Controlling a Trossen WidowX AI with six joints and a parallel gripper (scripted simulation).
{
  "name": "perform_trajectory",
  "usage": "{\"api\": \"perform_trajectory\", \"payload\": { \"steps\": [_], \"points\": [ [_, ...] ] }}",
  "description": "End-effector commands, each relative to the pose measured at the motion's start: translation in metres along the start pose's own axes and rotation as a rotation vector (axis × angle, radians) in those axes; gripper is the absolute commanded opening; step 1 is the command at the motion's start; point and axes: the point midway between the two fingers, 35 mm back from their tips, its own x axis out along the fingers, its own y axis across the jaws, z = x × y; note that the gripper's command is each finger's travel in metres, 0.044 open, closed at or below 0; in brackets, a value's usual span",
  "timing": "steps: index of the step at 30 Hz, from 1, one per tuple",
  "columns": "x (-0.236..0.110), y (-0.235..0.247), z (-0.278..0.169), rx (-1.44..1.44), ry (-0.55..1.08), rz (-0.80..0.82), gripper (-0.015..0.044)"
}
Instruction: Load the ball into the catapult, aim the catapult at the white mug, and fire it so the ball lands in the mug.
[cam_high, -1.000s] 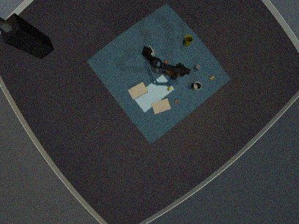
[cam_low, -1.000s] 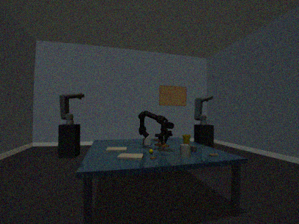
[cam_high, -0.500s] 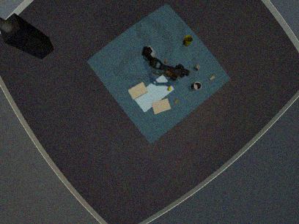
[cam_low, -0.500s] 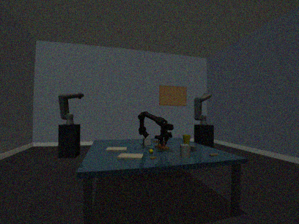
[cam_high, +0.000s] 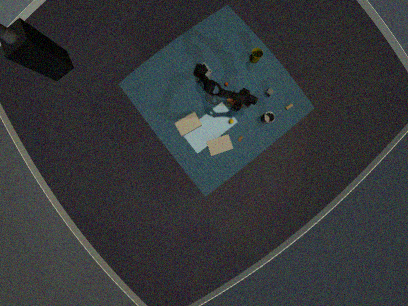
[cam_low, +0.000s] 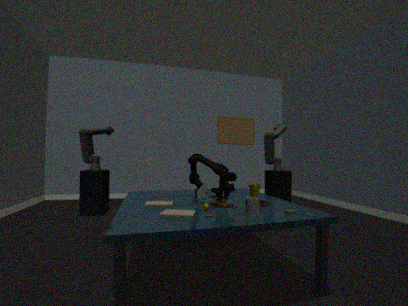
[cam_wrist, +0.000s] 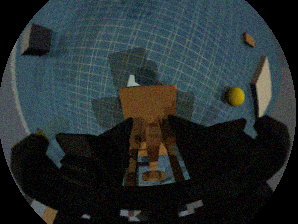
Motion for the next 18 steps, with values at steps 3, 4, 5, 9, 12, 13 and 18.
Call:
{"api": "perform_trajectory", "payload": {
  "steps": [3,4,5,9,12,13,18],
  "points": [
    [-0.0007,0.0,0.0004,0.002,-0.002,0.0,0.0],
    [-0.0007,0.0,0.0004,0.002,-0.002,0.0,0.0],
    [-0.0007,0.0,0.0004,0.002,-0.002,0.0,0.0026],
    [-0.0007,0.0,0.0004,0.002,-0.002,0.0,0.0131],
    [-0.0007,0.0,0.0004,0.002,-0.002,0.0,0.021],
    [-0.0007,0.0,0.0004,0.002,-0.002,0.0,0.0236],
    [-0.0007,0.0,0.0004,0.002,-0.002,0.0,0.0368]
  ]
}}
